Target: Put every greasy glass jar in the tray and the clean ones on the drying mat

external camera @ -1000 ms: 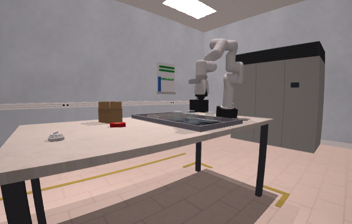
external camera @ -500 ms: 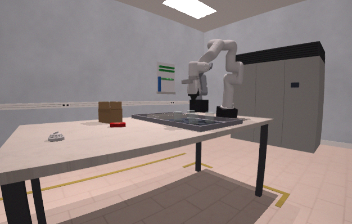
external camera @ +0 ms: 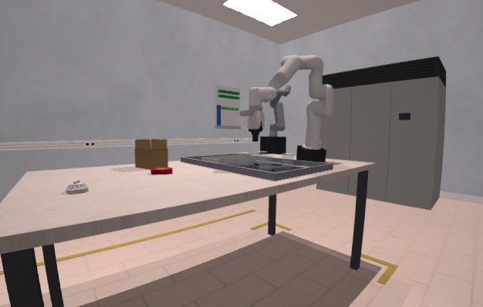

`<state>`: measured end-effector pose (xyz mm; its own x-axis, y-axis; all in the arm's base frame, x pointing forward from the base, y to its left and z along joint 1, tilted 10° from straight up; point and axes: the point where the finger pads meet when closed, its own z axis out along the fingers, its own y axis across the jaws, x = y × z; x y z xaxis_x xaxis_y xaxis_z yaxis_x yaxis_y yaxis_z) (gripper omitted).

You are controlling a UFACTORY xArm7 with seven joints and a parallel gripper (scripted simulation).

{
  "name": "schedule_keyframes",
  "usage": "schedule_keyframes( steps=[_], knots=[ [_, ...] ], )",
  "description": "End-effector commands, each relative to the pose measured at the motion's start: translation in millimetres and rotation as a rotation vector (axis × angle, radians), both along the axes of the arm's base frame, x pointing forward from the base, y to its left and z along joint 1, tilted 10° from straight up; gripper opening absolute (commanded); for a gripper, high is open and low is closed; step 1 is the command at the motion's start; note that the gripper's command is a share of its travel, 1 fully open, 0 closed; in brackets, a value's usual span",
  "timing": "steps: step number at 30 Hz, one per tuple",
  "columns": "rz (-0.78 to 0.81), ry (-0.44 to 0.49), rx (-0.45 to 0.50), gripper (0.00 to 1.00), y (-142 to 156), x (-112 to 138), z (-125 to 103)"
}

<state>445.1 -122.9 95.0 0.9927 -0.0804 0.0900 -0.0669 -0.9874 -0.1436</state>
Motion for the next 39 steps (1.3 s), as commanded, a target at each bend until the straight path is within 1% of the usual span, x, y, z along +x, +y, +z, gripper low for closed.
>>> schedule_keyframes(
  steps=[1, 7, 9, 16, 39],
  knots=[
    [0.004, -0.004, 0.002, 0.0, -3, 2, -13],
    [0.004, -0.004, 0.002, 0.0, 1, 5, -41],
    [0.004, -0.004, 0.002, 0.0, 1, 5, -41],
    [0.004, -0.004, 0.002, 0.0, 6, 9, -74],
    [0.004, -0.004, 0.002, 0.0, 6, 4, -75]
  ],
)
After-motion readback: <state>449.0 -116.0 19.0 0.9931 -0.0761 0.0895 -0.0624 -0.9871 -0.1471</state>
